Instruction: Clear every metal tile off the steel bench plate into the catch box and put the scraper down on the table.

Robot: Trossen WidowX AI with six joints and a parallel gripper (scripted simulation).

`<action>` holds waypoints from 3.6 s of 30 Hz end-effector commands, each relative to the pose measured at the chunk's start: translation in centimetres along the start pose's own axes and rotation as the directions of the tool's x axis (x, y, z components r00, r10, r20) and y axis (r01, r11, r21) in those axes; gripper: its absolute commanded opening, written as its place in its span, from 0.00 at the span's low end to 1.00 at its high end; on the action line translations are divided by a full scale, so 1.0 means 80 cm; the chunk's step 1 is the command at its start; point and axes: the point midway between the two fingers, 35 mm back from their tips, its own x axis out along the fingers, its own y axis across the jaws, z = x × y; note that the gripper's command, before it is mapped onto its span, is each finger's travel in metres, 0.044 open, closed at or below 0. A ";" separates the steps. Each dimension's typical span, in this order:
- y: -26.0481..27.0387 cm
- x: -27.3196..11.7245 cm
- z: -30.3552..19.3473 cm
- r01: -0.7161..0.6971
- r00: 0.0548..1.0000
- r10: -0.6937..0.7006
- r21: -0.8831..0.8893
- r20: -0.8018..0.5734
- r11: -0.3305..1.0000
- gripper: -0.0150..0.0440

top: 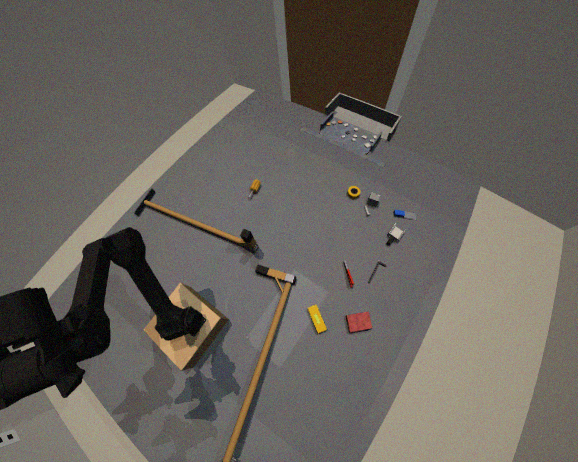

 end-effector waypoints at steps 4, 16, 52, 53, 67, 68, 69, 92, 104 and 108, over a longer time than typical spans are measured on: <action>0.019 0.004 0.005 0.004 1.000 -0.004 -0.010 -0.001 1.000 1.00; 0.054 0.010 0.019 0.006 1.000 -0.006 -0.010 -0.002 1.000 1.00; 0.126 -0.062 -0.054 -0.347 0.863 0.310 -0.022 -0.399 0.937 1.00; 0.127 -0.066 -0.056 -0.359 0.854 0.320 -0.019 -0.410 0.933 1.00; 0.151 -0.116 -0.077 -0.509 0.702 0.448 0.049 -0.554 0.859 1.00; 0.153 -0.120 -0.078 -0.519 0.689 0.456 0.056 -0.563 0.853 1.00; 0.154 -0.124 -0.079 -0.529 0.676 0.465 0.062 -0.571 0.846 1.00; 0.179 -0.222 -0.086 -0.705 0.325 0.626 0.259 -0.709 0.660 1.00; 0.183 -0.276 -0.075 -0.748 0.114 0.678 0.387 -0.726 0.539 1.00; 0.183 -0.294 -0.070 -0.753 0.042 0.690 0.431 -0.722 0.496 1.00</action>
